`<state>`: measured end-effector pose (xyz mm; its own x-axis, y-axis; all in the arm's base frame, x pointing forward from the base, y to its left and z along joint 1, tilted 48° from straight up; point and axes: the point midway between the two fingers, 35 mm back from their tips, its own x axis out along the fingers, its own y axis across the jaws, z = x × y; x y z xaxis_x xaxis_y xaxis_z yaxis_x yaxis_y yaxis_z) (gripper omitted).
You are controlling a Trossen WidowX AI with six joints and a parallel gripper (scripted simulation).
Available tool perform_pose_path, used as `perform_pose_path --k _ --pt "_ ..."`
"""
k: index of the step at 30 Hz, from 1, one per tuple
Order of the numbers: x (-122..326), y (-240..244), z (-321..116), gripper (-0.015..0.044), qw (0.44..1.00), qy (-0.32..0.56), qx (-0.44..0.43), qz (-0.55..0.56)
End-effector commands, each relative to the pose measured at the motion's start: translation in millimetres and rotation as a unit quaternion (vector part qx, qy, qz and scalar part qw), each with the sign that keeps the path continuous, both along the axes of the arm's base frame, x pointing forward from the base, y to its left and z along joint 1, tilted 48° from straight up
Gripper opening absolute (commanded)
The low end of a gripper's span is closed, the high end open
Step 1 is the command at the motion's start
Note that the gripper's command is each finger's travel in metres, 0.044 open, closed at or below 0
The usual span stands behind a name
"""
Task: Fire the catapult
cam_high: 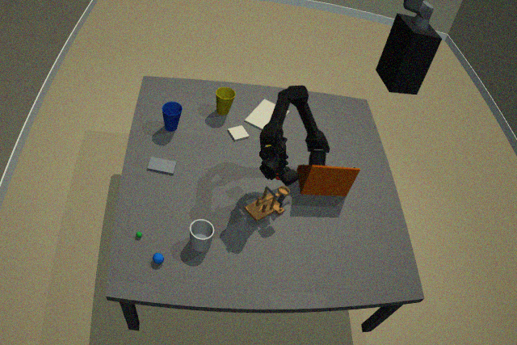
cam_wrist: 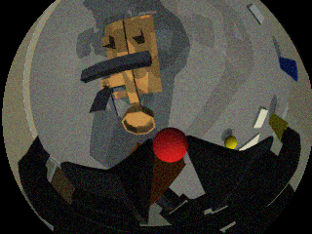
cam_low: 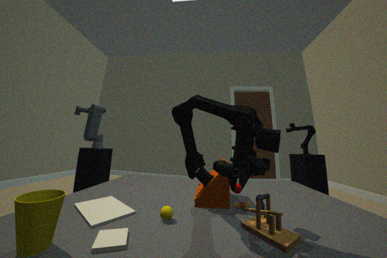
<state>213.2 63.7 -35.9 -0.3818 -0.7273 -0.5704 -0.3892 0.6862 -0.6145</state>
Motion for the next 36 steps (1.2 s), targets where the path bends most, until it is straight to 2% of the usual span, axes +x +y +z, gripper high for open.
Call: perform_pose_path --k 1,6,36 --pt "-20 7 -17 0.0000 0.999 0.032 -0.014 0.002" --pt "-33 11 -27 0.0000 0.998 0.052 -0.024 0.006" --pt "-33 -5 -46 0.0000 0.999 0.046 -0.021 0.003"
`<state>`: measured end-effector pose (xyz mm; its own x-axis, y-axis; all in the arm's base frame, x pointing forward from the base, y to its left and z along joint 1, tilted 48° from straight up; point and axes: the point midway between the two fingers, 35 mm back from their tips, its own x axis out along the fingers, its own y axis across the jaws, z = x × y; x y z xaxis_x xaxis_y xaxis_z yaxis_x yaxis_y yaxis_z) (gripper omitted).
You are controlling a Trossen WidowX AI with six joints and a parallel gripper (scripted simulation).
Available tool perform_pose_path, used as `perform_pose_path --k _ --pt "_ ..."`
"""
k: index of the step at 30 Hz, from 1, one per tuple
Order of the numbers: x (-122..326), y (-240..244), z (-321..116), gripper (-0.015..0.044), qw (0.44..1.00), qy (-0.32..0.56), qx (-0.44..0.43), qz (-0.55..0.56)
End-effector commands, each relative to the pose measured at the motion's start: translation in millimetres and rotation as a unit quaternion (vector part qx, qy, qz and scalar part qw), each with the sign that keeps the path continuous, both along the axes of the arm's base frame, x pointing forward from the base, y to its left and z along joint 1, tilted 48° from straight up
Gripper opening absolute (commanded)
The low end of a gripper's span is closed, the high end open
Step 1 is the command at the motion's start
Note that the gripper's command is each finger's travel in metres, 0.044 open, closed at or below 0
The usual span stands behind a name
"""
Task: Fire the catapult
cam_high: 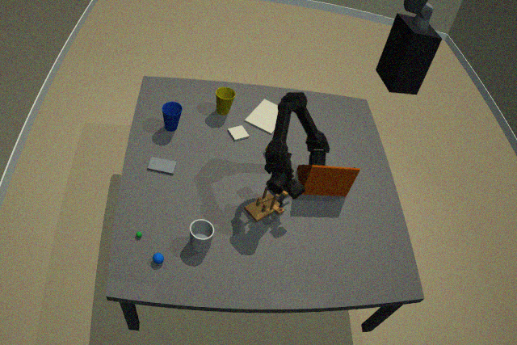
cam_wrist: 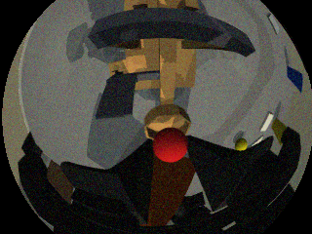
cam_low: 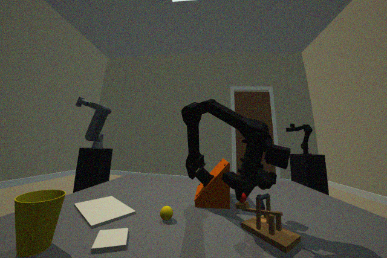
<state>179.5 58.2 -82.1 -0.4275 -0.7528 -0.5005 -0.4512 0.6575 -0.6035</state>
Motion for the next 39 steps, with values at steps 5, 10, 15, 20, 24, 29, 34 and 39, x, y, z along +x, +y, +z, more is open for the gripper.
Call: perform_pose_path --k 5,10,15,20,24,29,34,39 --pt "1 1 1 0.0131 1.000 -0.001 0.001 0.000" --pt "1 3 2 0.0263 1.000 -0.001 0.002 0.001" --pt "13 62 56 0.0394 0.999 -0.013 0.029 0.021" --pt "14 66 57 0.0440 0.999 -0.013 0.032 0.029" --pt "44 84 41 0.0440 0.995 -0.034 0.076 0.058" --pt "92 110 24 0.0440 0.983 -0.071 0.134 0.106" --pt "143 136 11 0.0440 0.963 -0.114 0.183 0.160" --pt "194 160 6 0.0440 0.939 -0.161 0.218 0.214"
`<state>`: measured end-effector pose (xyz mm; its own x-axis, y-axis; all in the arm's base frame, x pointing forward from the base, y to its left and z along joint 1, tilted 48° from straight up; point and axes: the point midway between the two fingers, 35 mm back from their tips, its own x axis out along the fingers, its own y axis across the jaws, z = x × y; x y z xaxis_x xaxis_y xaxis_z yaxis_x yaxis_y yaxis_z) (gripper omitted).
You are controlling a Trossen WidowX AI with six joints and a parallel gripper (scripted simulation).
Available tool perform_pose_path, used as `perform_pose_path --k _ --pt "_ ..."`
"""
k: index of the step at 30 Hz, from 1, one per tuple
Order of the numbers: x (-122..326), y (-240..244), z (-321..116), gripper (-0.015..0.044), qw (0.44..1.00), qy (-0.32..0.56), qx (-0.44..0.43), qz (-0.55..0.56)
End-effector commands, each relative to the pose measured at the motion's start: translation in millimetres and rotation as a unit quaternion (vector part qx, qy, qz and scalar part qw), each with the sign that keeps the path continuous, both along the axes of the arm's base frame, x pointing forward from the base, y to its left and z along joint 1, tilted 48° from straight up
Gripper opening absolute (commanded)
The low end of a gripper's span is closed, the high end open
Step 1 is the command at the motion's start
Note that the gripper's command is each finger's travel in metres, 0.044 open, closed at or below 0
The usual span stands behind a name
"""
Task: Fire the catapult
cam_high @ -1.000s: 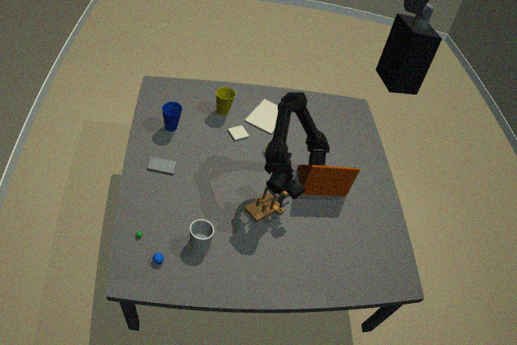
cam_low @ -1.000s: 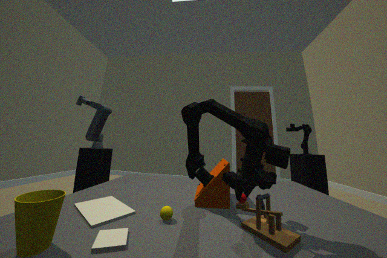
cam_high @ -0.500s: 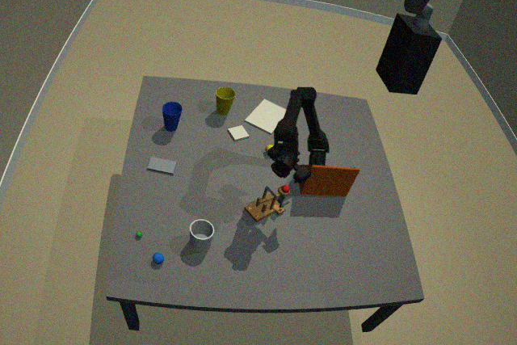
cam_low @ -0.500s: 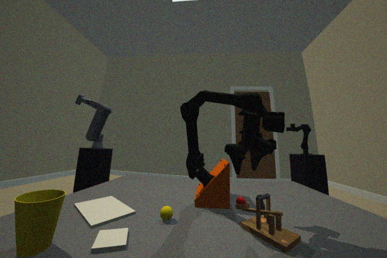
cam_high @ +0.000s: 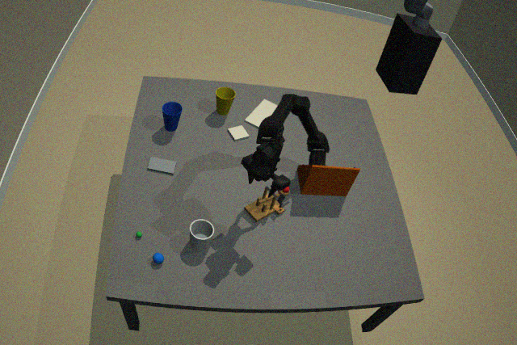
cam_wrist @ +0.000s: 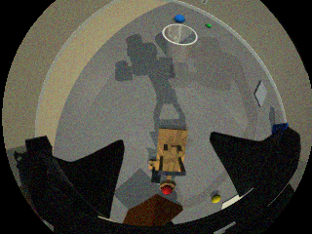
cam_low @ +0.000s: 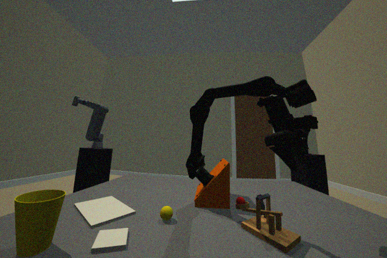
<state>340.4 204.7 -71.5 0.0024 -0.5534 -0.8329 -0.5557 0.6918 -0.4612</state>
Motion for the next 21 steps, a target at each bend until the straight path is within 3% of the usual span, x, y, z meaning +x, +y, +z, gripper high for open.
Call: perform_pose_path --k 1,10,21 --pt "44 18 -4 0.0440 0.998 -0.044 0.027 0.043" --pt "130 50 8 0.0440 0.979 -0.150 0.063 0.125" --pt "136 52 10 0.0440 0.977 -0.158 0.064 0.130"
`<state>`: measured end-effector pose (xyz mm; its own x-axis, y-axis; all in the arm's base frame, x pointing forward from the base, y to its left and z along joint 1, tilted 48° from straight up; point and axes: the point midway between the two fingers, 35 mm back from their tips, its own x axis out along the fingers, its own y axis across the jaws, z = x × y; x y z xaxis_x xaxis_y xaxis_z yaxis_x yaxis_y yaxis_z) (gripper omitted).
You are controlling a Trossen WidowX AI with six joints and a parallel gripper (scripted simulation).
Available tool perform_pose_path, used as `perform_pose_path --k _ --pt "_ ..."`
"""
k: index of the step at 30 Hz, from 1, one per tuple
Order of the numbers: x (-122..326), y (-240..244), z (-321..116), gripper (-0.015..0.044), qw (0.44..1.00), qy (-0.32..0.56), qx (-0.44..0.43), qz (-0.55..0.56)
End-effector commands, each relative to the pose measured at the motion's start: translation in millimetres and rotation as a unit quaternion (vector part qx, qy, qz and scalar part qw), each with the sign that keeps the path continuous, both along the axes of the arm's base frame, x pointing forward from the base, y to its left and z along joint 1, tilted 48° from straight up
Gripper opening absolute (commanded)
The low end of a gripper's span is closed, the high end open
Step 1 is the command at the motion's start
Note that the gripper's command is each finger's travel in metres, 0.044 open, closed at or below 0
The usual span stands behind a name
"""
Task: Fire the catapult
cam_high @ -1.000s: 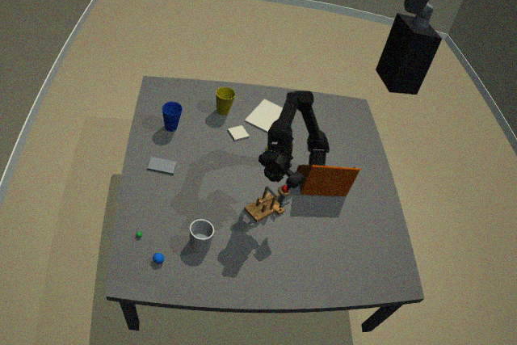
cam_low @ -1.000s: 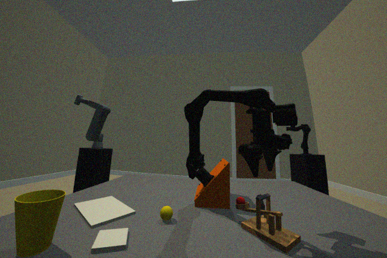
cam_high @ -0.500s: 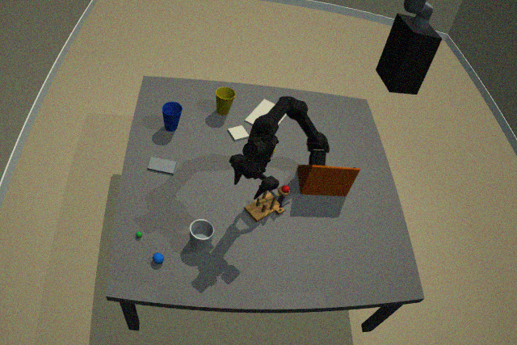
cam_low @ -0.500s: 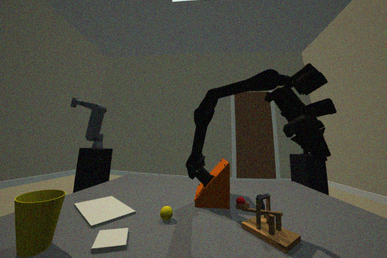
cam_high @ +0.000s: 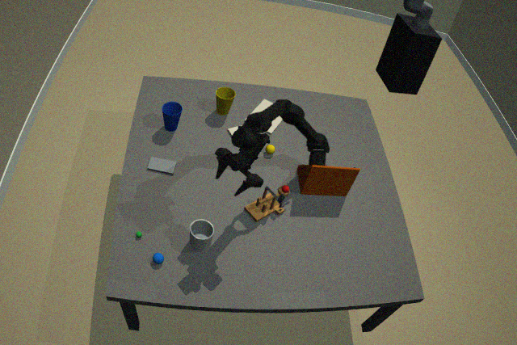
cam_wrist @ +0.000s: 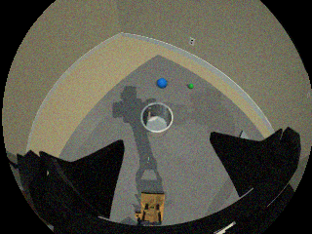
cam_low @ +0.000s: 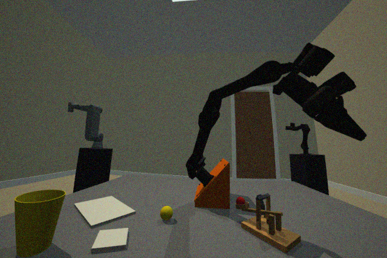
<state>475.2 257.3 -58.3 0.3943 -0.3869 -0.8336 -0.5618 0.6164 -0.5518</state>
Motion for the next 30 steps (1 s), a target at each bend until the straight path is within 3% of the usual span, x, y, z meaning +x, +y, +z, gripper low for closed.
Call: perform_pose_path --k 1,9,25,30 --pt "1.4 -0.7 -3.4 0.0440 1.000 -0.001 -0.004 0.002" --pt "1.4 -0.7 -3.4 0.0440 1.000 -0.001 -0.004 0.002" --pt "1.4 -0.7 -3.4 0.0020 1.000 -0.001 -0.004 0.002" --pt "1.4 -0.7 -3.4 0.0000 1.000 -0.001 -0.004 0.002"
